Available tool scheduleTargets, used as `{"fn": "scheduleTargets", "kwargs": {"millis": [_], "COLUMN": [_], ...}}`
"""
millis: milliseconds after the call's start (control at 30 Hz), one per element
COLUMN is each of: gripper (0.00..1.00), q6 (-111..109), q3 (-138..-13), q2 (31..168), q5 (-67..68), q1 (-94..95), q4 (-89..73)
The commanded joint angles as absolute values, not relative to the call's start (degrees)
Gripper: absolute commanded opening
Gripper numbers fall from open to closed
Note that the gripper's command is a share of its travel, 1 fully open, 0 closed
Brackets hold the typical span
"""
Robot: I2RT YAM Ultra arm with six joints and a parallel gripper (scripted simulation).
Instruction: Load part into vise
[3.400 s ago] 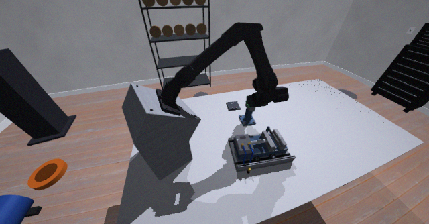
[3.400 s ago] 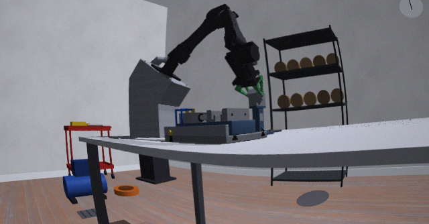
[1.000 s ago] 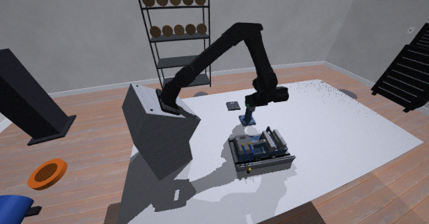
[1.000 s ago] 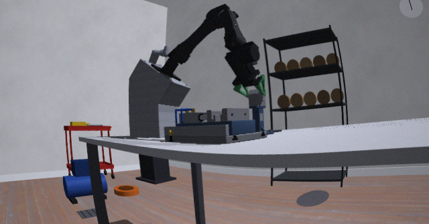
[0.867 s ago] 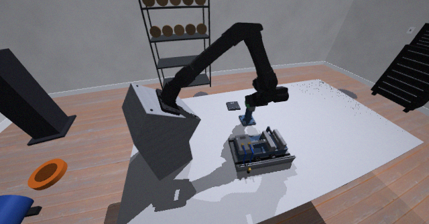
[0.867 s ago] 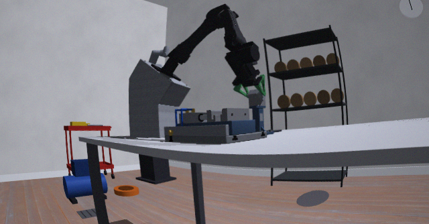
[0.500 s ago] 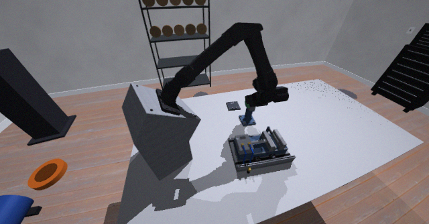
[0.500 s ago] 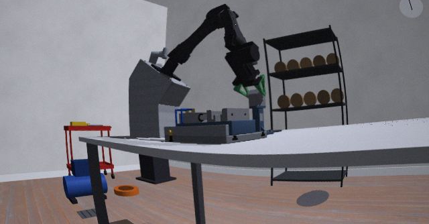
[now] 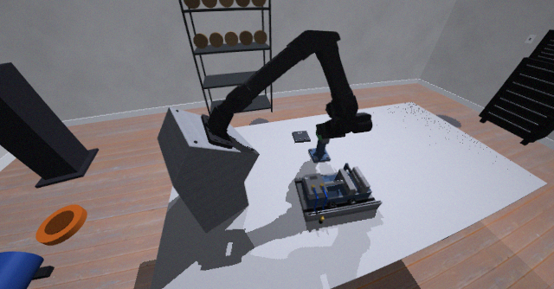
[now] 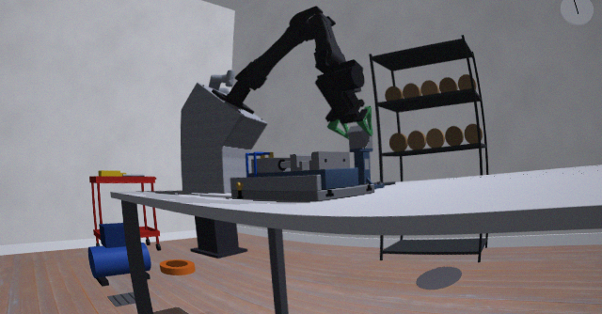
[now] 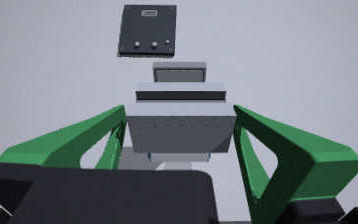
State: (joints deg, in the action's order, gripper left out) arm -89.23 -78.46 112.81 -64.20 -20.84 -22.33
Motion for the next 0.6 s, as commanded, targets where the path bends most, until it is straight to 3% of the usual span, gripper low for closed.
{"fn": "scheduleTargets", "kwargs": {"millis": [0, 567], "gripper": [0.81, 0.81], "q6": [-88.72, -87.86], "q3": [-80.02, -77.16], "q2": [112.87, 110.17], "q5": [-65.26, -61.70], "q1": [-20.77, -19.91], "q4": [-21.51, -22.90]}}
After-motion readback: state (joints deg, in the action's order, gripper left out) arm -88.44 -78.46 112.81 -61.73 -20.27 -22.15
